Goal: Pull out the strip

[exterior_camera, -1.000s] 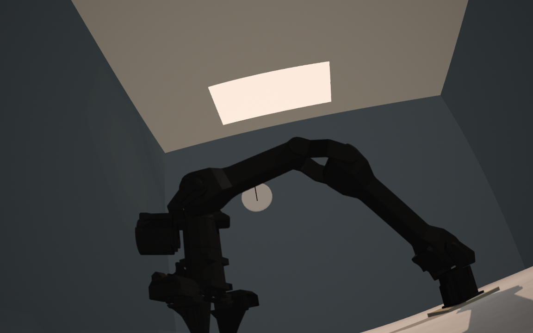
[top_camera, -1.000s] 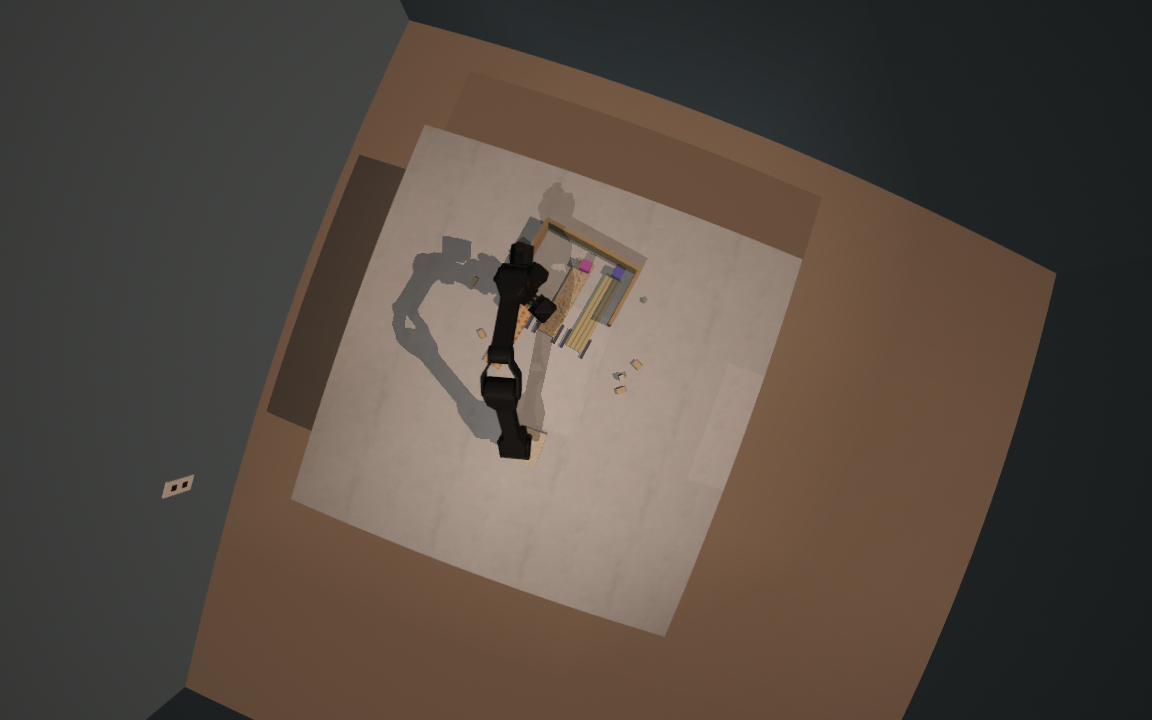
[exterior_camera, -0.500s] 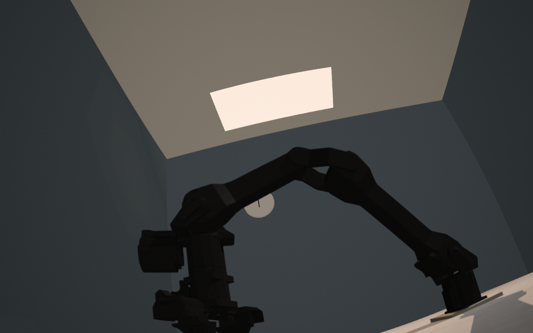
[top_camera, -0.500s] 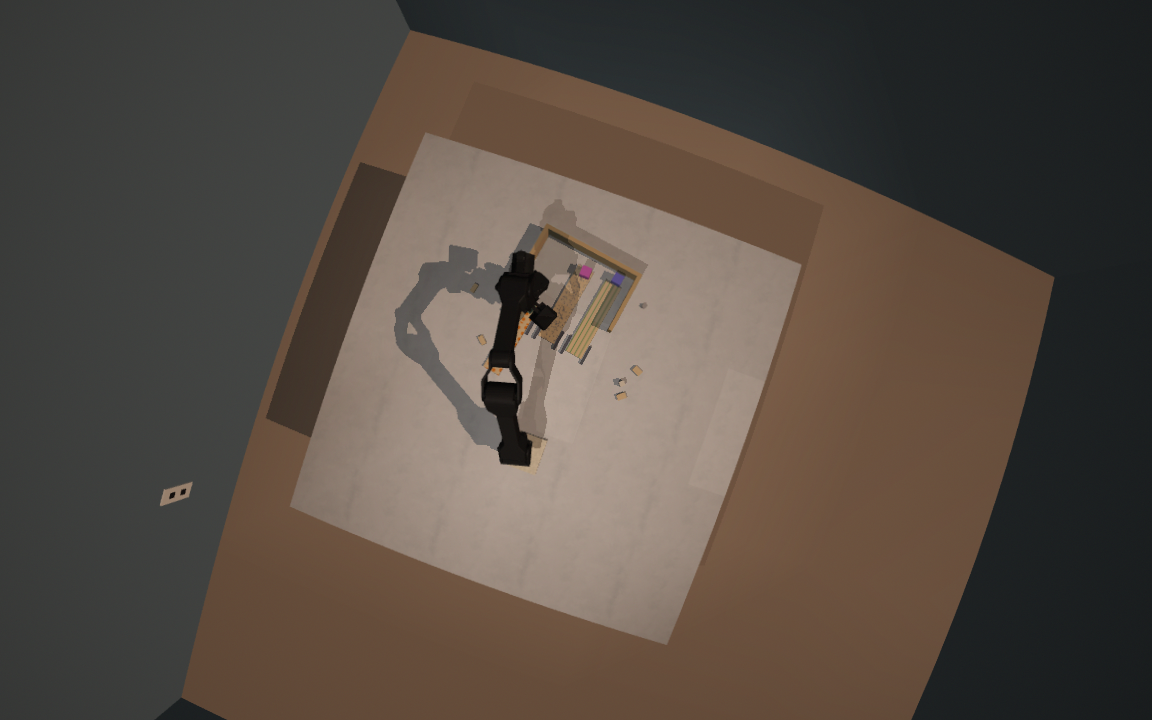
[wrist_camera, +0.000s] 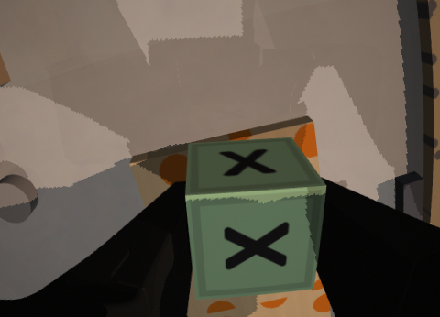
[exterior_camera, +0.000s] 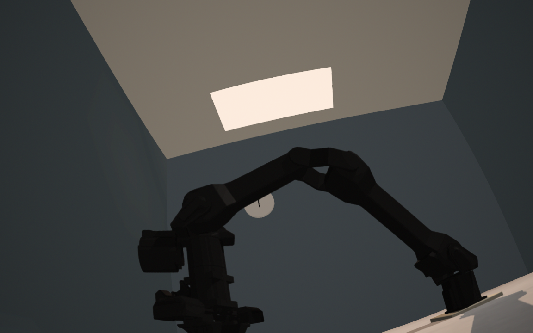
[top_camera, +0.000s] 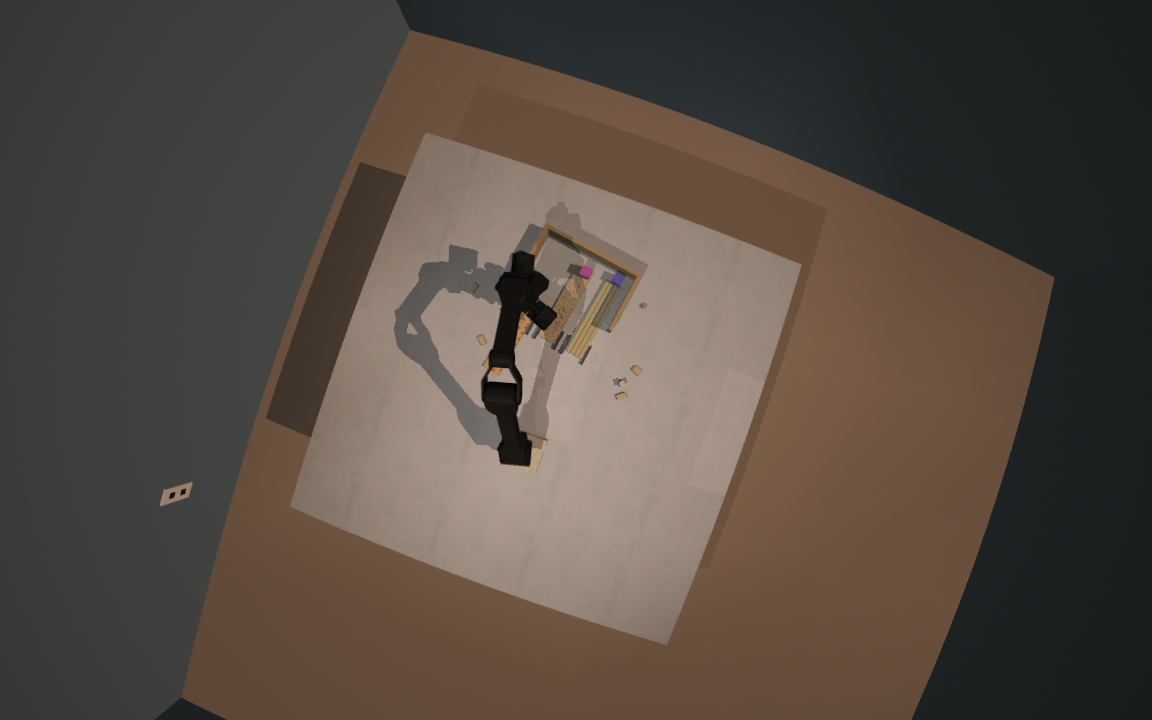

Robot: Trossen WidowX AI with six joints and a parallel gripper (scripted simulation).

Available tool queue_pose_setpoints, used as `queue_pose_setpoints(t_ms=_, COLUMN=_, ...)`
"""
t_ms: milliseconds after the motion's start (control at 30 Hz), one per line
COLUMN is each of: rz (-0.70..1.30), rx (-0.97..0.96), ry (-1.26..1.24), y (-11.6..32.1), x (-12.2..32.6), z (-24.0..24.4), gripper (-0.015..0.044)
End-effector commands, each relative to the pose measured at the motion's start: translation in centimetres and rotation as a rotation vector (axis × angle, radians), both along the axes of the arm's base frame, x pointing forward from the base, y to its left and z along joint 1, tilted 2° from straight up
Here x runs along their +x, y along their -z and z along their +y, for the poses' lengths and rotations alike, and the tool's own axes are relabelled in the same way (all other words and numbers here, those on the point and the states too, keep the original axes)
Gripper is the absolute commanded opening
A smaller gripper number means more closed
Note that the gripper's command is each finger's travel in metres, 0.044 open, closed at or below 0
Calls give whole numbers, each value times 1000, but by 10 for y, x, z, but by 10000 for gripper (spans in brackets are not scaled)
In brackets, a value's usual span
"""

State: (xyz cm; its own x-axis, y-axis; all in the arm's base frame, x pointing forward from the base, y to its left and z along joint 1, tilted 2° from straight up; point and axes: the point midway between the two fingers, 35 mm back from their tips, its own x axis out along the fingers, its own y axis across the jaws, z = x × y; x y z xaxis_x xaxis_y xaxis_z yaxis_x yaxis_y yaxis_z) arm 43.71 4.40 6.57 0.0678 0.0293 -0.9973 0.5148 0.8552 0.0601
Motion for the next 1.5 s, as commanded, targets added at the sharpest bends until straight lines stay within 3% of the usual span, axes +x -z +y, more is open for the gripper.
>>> queue_pose_setpoints(t_ms=0, rz=2, rx=0, ry=-3, y=-1, x=-3, z=0, gripper=0)
queue_pose_setpoints(t_ms=567, rz=11, rx=3, ry=-3, y=-37, x=-61, z=-8, gripper=0)
queue_pose_setpoints(t_ms=1467, rz=18, rx=2, ry=-3, y=-32, x=-138, z=-16, gripper=0)
